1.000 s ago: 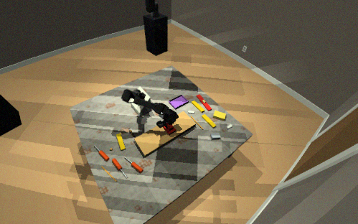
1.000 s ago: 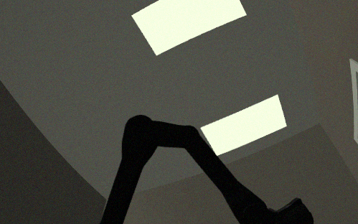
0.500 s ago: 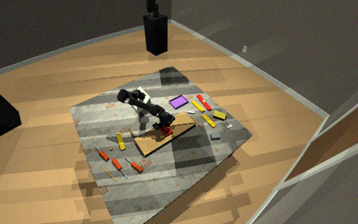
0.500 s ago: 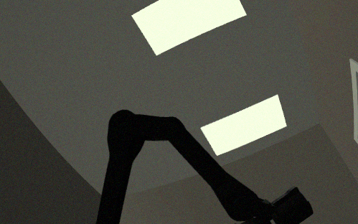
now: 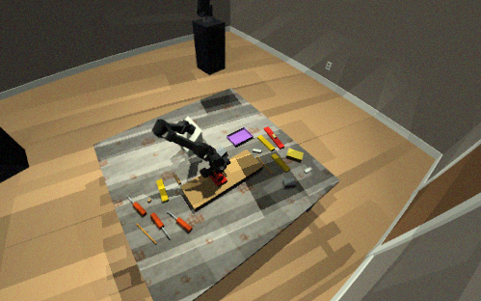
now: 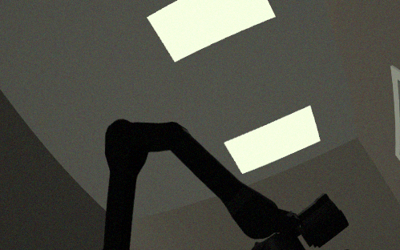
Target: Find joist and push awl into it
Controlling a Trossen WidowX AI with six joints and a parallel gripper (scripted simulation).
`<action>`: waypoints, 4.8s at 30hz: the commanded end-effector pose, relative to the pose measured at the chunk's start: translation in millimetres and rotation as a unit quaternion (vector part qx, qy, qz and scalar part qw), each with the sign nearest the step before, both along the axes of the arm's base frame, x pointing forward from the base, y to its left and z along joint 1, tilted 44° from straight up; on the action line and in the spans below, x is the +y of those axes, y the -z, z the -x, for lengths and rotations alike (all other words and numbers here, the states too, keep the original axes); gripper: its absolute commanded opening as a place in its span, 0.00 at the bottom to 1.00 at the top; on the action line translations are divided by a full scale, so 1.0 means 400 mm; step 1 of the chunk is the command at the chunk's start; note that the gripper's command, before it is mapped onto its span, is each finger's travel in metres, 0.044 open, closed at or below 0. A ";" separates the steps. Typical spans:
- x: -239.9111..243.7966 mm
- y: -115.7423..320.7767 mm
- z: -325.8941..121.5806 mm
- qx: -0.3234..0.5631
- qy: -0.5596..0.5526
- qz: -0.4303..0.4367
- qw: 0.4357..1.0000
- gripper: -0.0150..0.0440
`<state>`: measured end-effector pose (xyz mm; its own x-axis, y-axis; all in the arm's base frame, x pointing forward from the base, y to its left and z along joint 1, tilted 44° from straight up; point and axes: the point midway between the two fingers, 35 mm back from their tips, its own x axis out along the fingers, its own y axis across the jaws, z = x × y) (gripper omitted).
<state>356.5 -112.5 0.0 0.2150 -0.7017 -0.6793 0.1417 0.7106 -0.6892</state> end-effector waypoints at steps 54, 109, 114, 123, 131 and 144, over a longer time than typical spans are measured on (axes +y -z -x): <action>-0.249 -0.243 0.050 -0.001 0.001 0.004 1.000 0.25; 0.067 -0.307 -0.057 0.068 -0.108 -0.036 0.991 0.25; 0.162 -0.231 -0.081 0.103 -0.158 -0.051 0.981 0.25; 0.335 -0.092 -0.086 0.168 -0.243 -0.072 0.953 0.25; 0.481 0.031 -0.049 0.228 -0.312 -0.083 0.919 0.25; 0.679 0.224 0.084 0.326 -0.408 -0.086 0.849 0.25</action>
